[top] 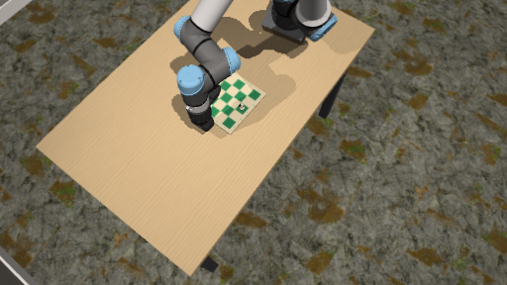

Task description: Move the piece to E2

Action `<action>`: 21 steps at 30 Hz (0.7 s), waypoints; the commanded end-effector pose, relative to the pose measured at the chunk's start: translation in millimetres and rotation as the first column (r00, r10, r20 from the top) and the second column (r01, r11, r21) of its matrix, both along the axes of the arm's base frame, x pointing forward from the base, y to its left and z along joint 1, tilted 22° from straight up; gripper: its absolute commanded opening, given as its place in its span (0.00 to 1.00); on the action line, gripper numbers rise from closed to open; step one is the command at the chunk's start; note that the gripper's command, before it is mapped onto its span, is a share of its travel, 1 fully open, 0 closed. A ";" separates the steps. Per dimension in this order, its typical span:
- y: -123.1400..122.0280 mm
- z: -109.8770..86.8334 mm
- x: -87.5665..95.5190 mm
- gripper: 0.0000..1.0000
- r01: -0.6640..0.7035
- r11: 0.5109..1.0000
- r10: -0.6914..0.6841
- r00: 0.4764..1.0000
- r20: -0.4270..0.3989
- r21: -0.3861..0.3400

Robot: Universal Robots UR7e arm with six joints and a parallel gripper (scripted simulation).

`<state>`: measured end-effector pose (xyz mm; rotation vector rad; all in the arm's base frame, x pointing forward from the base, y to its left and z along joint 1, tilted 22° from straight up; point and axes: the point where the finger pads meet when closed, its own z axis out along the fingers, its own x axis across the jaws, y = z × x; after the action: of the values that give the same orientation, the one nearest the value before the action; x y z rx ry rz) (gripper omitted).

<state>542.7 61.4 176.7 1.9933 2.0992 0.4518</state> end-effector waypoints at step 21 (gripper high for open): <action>1.5 -19.0 10.0 0.00 0.000 1.000 0.000 1.000 0.005 -0.001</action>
<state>552.4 62.9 157.0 1.9915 2.0971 0.4534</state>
